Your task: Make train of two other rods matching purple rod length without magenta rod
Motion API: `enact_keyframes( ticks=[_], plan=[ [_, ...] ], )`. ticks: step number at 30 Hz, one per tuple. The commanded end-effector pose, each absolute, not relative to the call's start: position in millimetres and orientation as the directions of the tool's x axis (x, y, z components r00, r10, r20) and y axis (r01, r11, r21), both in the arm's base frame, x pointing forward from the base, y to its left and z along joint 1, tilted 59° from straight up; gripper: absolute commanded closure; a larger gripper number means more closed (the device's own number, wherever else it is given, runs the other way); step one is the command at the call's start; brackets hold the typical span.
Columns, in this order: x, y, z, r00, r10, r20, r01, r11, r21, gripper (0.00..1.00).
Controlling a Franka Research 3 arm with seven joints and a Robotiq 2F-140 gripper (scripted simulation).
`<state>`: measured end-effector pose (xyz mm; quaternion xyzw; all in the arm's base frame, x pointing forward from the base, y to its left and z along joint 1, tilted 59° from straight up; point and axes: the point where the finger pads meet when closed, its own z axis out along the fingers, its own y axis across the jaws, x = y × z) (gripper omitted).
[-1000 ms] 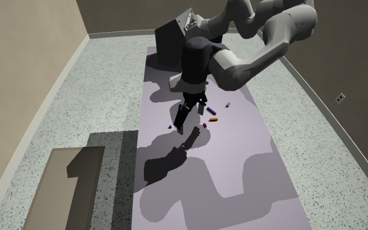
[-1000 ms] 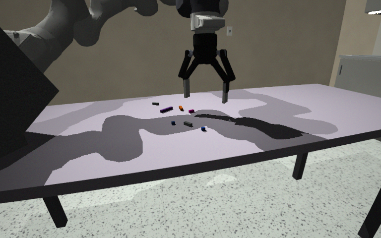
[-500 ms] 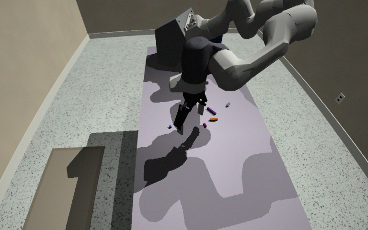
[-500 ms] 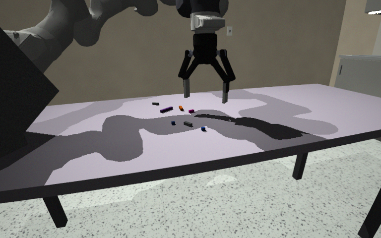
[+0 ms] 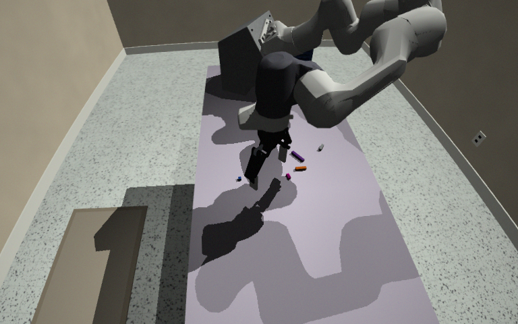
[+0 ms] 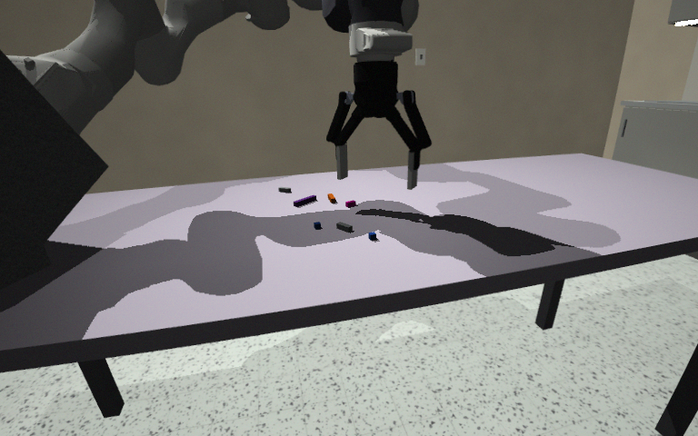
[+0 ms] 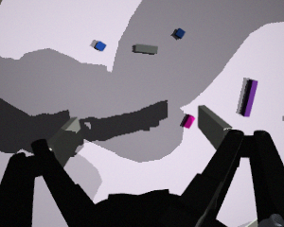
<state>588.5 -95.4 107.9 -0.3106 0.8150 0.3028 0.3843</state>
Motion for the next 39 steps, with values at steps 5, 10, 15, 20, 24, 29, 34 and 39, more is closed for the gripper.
enact_keyframes(
  ticks=[5,10,15,20,24,29,34,39],
  plan=[
    [588.9,-96.5,108.3,-0.508,-0.275,-0.816,-0.739,0.626,0.249,0.00],
    [588.9,-96.5,108.3,-0.508,-0.275,-0.816,-0.739,0.626,0.249,0.00],
    [588.9,-96.5,108.3,-0.508,-0.275,-0.816,-0.739,0.626,0.249,0.00],
    [588.9,-96.5,108.3,-0.508,-0.275,-0.816,-0.739,0.626,0.249,0.00],
    [587.2,-86.1,121.5,-0.622,-0.169,-0.764,-0.646,0.663,0.379,0.00],
    [586.1,-80.7,128.1,-0.674,-0.113,-0.730,-0.591,0.675,0.442,0.00],
    [585.1,-76.3,133.4,-0.713,-0.067,-0.698,-0.544,0.681,0.491,0.00],
    [583.9,-71.8,138.8,-0.749,-0.019,-0.662,-0.493,0.684,0.538,0.00]
  ],
)
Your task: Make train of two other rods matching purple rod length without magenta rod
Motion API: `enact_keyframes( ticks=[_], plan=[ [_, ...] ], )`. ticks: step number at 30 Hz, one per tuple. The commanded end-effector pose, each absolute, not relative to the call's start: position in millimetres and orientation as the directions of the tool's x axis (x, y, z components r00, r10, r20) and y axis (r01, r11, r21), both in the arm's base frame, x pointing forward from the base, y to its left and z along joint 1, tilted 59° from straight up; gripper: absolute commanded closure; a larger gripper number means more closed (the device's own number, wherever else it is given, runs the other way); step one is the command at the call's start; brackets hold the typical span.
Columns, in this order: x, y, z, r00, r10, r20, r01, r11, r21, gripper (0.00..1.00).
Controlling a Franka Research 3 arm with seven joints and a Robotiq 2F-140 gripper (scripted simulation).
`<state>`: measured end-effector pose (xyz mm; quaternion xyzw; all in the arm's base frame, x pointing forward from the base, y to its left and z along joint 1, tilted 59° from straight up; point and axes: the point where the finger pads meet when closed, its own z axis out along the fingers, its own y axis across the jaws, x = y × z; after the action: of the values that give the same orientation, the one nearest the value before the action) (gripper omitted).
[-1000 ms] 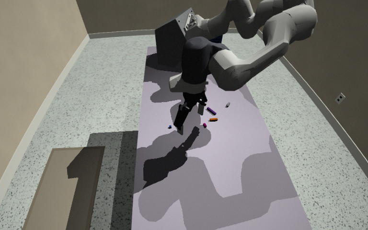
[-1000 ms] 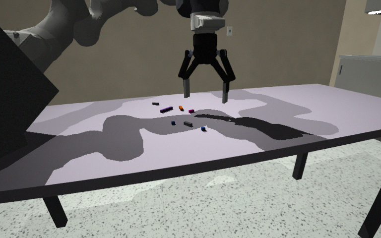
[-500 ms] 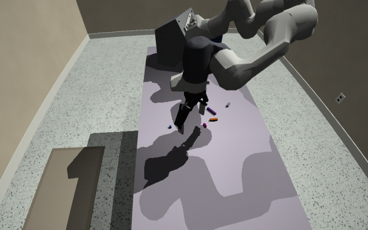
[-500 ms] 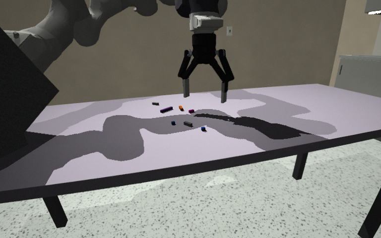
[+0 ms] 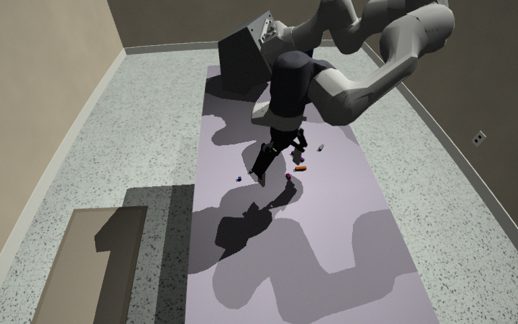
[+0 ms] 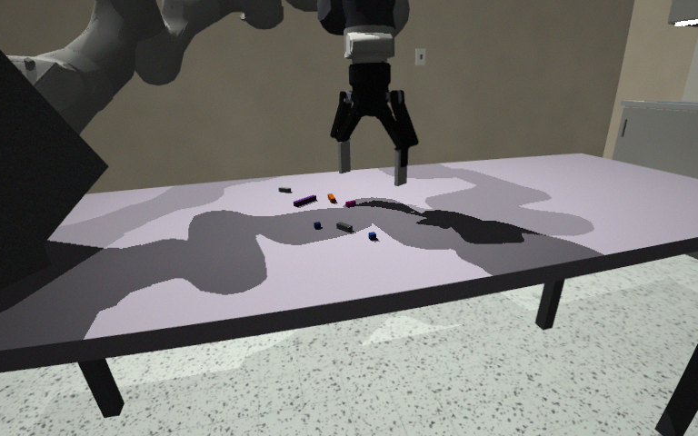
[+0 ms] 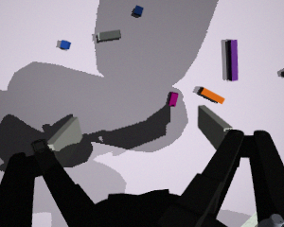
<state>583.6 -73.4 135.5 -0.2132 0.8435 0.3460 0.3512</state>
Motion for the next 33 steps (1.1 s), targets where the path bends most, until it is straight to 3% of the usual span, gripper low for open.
enact_keyframes(
  ticks=[1,33],
  plan=[
    [583.7,-70.8,139.9,-0.757,-0.009,-0.654,-0.481,0.684,0.548,0.00],
    [575.6,-45.6,167.9,-0.882,0.248,-0.402,-0.164,0.637,0.753,0.00]
  ],
)
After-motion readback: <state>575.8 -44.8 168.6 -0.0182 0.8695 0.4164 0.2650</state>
